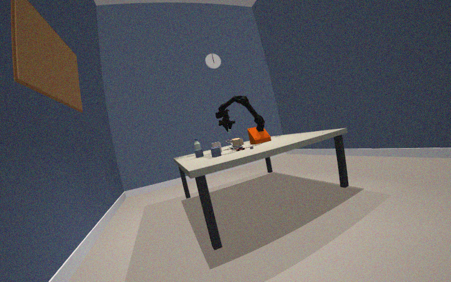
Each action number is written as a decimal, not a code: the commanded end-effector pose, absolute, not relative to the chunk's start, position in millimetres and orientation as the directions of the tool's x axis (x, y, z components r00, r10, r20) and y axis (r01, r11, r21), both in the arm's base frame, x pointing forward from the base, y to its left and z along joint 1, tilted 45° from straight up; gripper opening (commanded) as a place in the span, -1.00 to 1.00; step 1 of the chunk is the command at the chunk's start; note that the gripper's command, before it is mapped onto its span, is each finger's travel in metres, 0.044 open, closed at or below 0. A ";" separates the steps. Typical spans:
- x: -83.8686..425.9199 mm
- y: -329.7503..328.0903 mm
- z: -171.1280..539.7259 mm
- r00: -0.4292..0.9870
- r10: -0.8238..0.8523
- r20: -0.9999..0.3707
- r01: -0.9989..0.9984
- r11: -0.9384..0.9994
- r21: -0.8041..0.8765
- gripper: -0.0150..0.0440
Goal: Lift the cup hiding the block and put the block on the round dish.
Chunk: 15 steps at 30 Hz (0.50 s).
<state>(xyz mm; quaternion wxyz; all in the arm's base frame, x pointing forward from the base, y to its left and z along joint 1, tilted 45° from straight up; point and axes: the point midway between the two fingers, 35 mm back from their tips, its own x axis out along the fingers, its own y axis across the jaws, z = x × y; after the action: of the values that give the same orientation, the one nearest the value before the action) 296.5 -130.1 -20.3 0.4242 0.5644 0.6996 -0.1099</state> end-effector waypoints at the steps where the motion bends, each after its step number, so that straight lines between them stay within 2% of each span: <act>1: 294.7 -135.6 -25.8 -0.003 0.692 -0.722 0.880 0.345 0.327 -0.49; 15: 266.8 -148.8 -116.8 -0.002 0.689 -0.725 0.880 0.346 0.326 -0.49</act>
<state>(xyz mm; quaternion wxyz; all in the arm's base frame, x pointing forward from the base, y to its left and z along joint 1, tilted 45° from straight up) 275.5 -146.6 -99.0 0.4291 0.5611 0.6992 -0.1105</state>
